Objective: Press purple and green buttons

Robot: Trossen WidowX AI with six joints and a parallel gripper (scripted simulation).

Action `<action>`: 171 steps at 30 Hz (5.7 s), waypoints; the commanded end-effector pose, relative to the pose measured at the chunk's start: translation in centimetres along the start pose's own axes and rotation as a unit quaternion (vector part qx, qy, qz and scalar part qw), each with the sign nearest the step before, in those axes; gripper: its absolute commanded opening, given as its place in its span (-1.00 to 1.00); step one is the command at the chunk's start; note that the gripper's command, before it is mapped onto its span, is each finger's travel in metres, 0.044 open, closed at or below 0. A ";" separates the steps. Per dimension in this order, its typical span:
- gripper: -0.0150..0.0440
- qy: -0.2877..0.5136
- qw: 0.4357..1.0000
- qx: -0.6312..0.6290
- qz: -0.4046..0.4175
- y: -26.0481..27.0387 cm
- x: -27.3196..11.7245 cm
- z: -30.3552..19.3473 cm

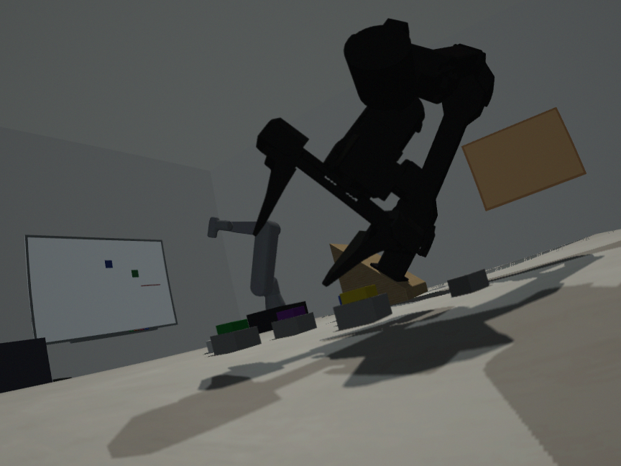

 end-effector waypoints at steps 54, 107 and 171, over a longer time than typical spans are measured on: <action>-0.42 0.061 0.831 0.366 0.416 -1.1 8.1 -22.8; -0.42 0.062 0.831 0.366 0.415 -6.2 3.6 -24.2; -0.42 0.057 0.832 0.364 0.415 -5.6 15.2 -16.2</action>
Point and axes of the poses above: the point midway between the two fingers, 35 mm back from their tips, its own x axis out along the fingers, its own y axis across the jaws, z = x × y, the point moved 4 cm from there along -x, back along the fingers, and after that the axes turned 5 degrees about x, right-handed, at the moved point
